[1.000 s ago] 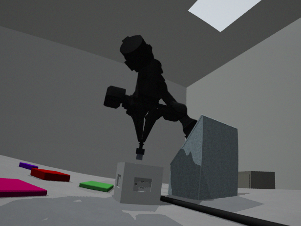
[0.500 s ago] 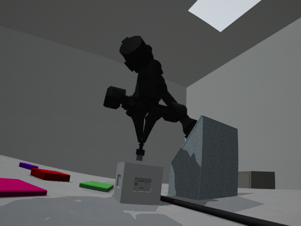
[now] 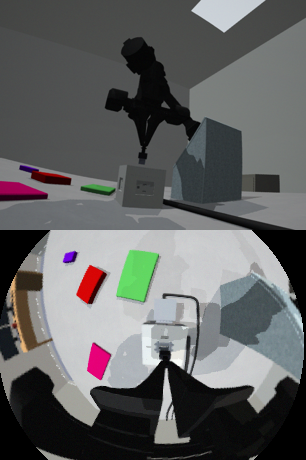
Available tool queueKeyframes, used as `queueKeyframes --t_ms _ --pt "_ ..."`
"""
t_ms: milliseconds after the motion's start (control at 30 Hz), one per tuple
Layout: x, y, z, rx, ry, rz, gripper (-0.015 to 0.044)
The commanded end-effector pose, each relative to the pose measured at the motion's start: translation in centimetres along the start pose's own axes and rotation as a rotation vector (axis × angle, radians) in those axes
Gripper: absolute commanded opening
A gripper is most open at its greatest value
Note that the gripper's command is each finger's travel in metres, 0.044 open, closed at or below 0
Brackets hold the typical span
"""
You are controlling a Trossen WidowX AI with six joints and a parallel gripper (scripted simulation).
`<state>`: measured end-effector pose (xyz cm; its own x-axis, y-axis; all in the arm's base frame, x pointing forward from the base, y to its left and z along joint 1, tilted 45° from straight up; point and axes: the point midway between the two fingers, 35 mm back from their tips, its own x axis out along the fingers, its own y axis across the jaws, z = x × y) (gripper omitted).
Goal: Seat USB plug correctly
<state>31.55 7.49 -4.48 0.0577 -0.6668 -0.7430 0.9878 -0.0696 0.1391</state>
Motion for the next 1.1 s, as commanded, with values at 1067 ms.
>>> queueKeyframes --t_ms 1067 --pt "0.41 -0.01 0.01 -0.003 0.004 -0.001 0.0"
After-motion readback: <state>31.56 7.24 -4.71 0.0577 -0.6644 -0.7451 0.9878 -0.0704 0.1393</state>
